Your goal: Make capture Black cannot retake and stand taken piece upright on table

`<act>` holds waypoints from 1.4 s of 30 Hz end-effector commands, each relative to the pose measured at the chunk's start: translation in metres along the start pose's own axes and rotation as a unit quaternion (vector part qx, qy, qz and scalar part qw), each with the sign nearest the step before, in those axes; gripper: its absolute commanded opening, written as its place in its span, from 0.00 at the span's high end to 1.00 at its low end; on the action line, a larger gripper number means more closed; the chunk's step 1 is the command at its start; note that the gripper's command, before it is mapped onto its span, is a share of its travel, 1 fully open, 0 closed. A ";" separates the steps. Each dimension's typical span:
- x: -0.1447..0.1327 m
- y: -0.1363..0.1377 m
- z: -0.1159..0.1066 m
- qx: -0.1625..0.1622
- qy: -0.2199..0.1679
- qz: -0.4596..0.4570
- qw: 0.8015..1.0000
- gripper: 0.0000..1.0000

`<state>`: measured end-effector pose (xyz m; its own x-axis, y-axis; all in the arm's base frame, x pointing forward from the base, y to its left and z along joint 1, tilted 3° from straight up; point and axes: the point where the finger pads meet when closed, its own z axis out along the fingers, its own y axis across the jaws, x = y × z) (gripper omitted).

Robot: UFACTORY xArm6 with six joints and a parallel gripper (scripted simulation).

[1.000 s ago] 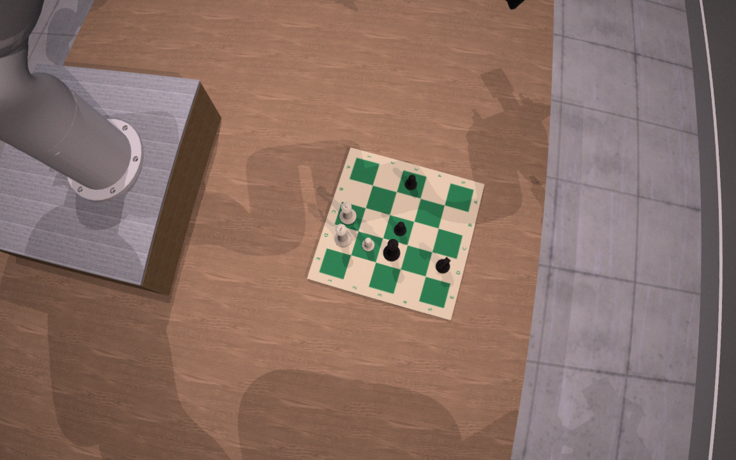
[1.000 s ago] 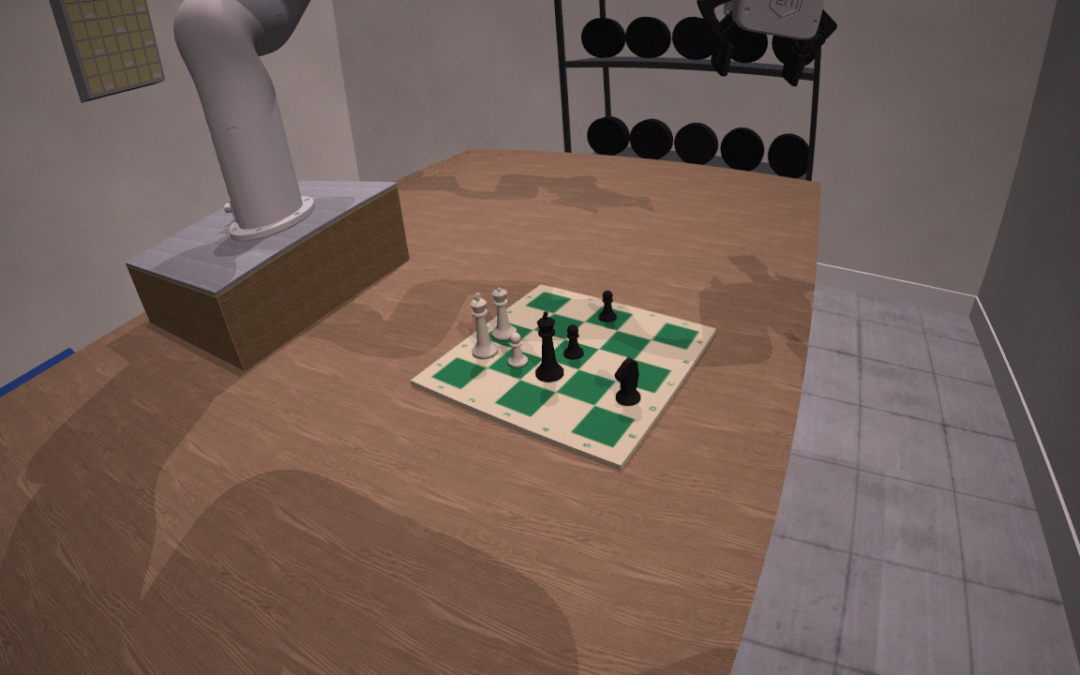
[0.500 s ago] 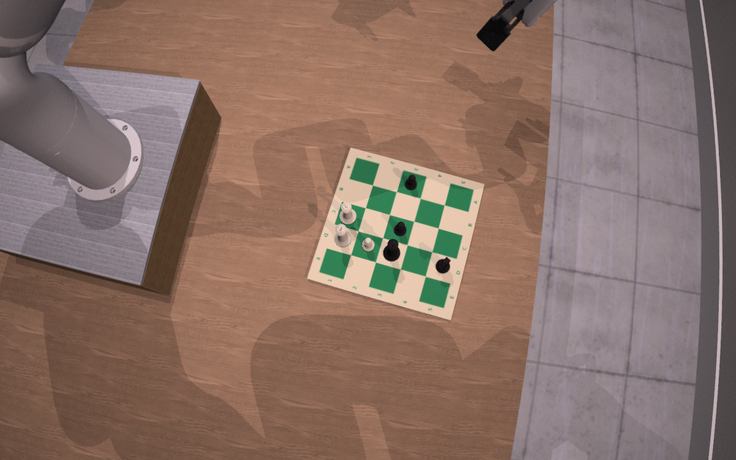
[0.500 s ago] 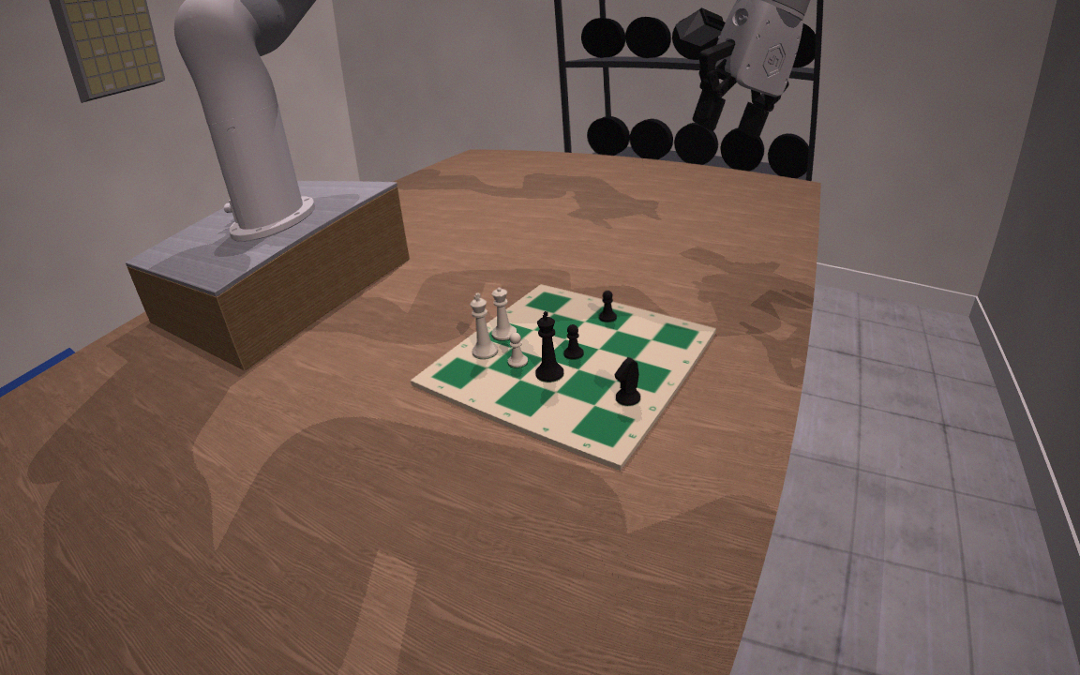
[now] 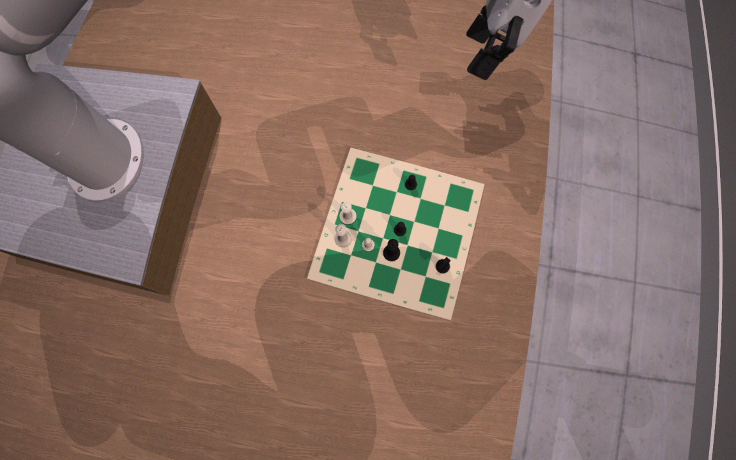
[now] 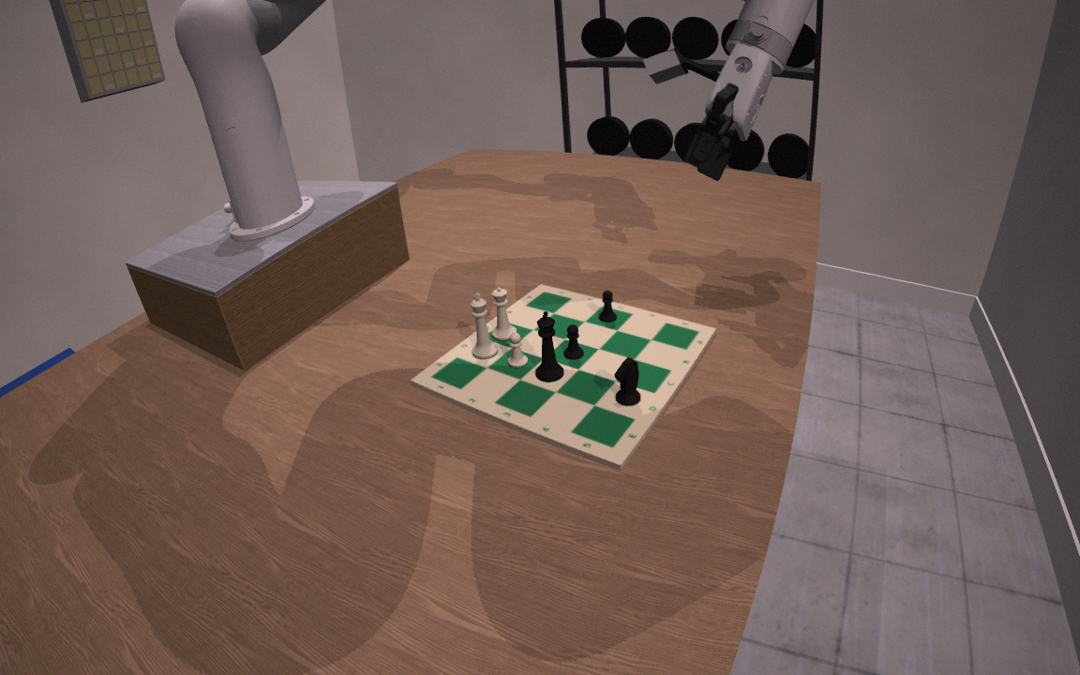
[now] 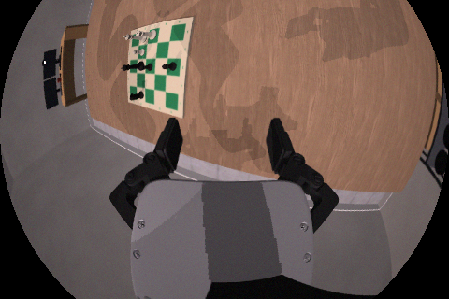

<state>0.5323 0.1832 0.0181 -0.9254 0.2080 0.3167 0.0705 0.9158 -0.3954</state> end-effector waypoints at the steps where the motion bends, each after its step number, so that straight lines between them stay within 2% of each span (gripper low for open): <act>1: 0.001 -0.001 0.016 0.063 0.008 -0.088 0.994 0.00; 2: 0.002 -0.002 0.026 0.087 0.012 -0.123 0.988 0.00; 3: 0.002 -0.002 0.026 0.096 0.014 -0.135 0.986 0.00; 5: 0.002 -0.002 0.026 0.096 0.014 -0.135 0.986 0.00; 6: 0.003 -0.003 0.036 0.125 0.021 -0.176 0.976 0.00; 8: 0.003 -0.003 0.036 0.128 0.022 -0.181 0.975 0.00; 9: 0.004 -0.005 0.044 0.153 0.029 -0.216 0.964 0.00; 11: 0.004 -0.005 0.044 0.160 0.032 -0.225 0.961 0.00; 12: 0.004 -0.007 0.052 0.182 0.040 -0.255 0.949 0.00; 16: 0.004 -0.007 0.052 0.190 0.043 -0.266 0.944 0.00; 17: 0.005 -0.009 0.059 0.219 0.057 -0.306 0.925 0.00; 18: 0.005 -0.009 0.059 0.219 0.057 -0.306 0.925 0.00; 19: 0.006 -0.010 0.064 0.243 0.069 -0.337 0.907 0.00; 22: 0.006 -0.010 0.064 0.247 0.072 -0.342 0.904 0.00; 23: 0.007 -0.012 0.069 0.273 0.088 -0.375 0.882 0.00; 25: 0.007 -0.012 0.069 0.273 0.088 -0.375 0.882 0.00; 26: 0.008 -0.013 0.073 0.297 0.105 -0.405 0.858 0.00; 28: 0.008 -0.013 0.073 0.297 0.105 -0.405 0.858 0.00; 29: 0.009 -0.015 0.077 0.319 0.122 -0.432 0.835 0.00; 33: 0.009 -0.015 0.077 0.319 0.122 -0.432 0.835 0.00; 34: 0.010 -0.016 0.080 0.339 0.140 -0.456 0.811 0.00; 35: 0.010 -0.016 0.080 0.339 0.140 -0.456 0.811 0.00; 36: 0.011 -0.017 0.082 0.357 0.158 -0.478 0.787 0.00; 38: 0.011 -0.017 0.082 0.357 0.158 -0.478 0.787 0.00; 39: 0.013 -0.017 0.084 0.373 0.175 -0.496 0.764 0.00; 41: 0.013 -0.017 0.084 0.373 0.175 -0.496 0.764 0.00; 42: 0.014 -0.018 0.085 0.387 0.192 -0.512 0.742 0.00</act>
<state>0.4894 0.1422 -0.0430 -0.3130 -0.3015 0.9006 -0.9249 0.3121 -0.2170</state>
